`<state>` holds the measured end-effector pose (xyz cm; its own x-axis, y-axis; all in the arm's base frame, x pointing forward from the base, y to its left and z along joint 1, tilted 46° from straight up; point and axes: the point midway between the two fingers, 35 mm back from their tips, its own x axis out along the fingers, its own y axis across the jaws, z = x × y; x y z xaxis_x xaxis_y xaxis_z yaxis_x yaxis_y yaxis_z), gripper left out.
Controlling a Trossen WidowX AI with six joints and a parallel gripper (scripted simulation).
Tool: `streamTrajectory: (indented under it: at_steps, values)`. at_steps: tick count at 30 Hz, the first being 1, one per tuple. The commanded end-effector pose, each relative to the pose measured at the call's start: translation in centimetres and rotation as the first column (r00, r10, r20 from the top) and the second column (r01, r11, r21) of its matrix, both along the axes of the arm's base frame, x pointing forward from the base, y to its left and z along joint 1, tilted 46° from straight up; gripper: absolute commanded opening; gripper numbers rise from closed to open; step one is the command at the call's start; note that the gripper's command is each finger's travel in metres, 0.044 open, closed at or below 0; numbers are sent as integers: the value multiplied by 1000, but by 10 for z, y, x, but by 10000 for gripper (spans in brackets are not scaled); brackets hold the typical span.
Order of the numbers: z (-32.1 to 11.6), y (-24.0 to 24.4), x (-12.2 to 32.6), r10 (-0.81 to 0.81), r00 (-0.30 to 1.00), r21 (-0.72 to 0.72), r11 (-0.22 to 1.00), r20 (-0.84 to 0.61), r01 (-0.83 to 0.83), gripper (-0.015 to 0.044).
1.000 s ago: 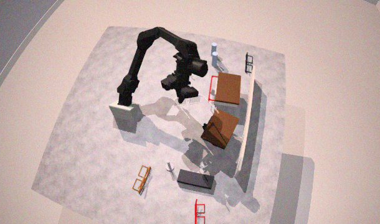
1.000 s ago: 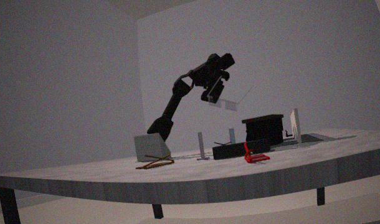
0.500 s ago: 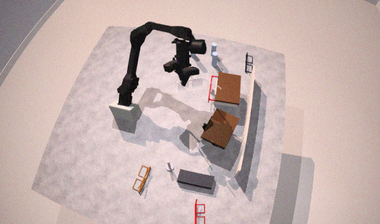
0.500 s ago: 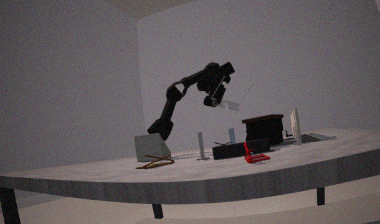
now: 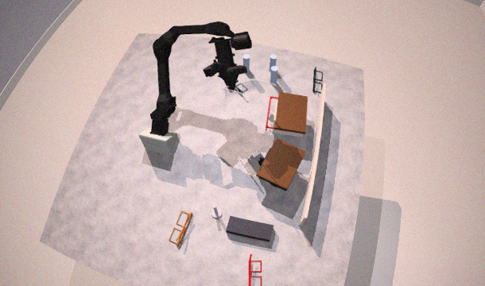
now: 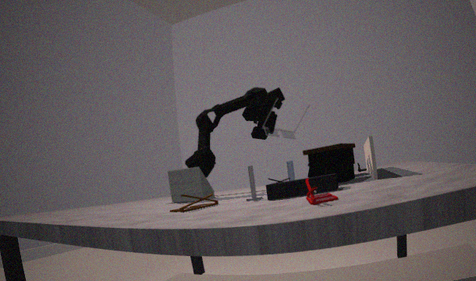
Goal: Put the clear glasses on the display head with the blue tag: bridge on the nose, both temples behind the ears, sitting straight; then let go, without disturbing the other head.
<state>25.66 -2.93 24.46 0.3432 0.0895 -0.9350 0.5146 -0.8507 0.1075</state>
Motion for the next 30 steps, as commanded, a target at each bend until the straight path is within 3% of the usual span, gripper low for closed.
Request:
streamTrajectory:
  at_steps: [1, 18, 30]
  values:
    - [12, 13, -13, -13, 999, -3, 1000, 47, 13, 0]
    - [52, 53, -71, -41, 969, 60, 998, 243, 27, 0]
    - [51, 53, -67, -32, 971, 58, 998, 238, 19, 0]
